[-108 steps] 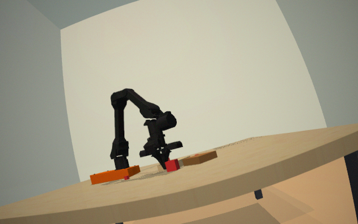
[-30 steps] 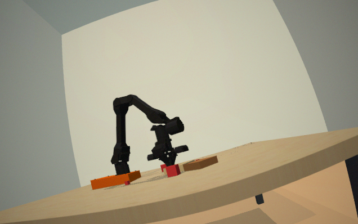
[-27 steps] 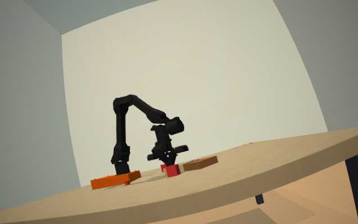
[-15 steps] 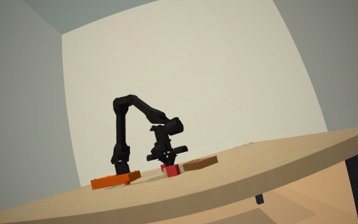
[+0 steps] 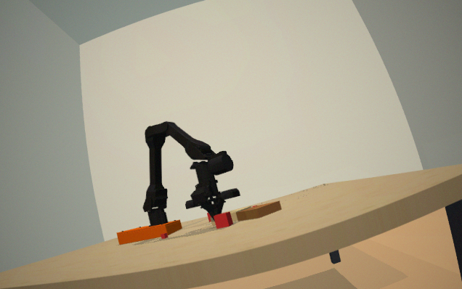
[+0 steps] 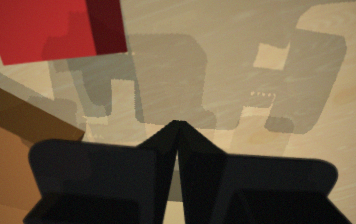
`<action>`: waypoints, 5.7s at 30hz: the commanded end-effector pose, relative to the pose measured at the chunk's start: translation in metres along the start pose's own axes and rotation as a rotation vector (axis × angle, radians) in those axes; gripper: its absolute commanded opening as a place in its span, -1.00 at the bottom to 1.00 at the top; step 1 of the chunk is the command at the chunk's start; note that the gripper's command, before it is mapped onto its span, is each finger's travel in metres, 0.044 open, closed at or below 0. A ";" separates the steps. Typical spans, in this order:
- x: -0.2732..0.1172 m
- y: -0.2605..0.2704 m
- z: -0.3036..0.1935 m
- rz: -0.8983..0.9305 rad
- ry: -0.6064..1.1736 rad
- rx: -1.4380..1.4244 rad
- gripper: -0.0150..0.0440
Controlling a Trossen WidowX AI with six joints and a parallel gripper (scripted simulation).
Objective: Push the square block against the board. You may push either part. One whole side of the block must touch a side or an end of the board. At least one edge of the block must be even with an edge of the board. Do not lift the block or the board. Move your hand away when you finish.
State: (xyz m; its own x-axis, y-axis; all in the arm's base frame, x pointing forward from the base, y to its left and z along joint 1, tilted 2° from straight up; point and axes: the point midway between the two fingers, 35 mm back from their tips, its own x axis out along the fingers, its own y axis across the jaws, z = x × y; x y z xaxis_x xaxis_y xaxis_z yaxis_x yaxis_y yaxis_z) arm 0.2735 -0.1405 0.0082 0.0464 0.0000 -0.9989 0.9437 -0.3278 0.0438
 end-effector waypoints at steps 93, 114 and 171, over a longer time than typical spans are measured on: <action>-0.003 -0.064 -0.167 0.012 0.022 -1.568 -0.49; -0.004 -0.029 -0.167 0.014 0.019 -1.568 -0.49; -0.004 -0.003 -0.161 0.015 0.017 -1.569 -0.49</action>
State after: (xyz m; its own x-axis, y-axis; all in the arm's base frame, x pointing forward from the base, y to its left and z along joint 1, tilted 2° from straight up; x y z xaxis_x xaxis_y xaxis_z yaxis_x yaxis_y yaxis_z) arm 0.3288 0.0114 0.0151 0.0510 0.0240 -0.9984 0.3247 0.9450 0.0393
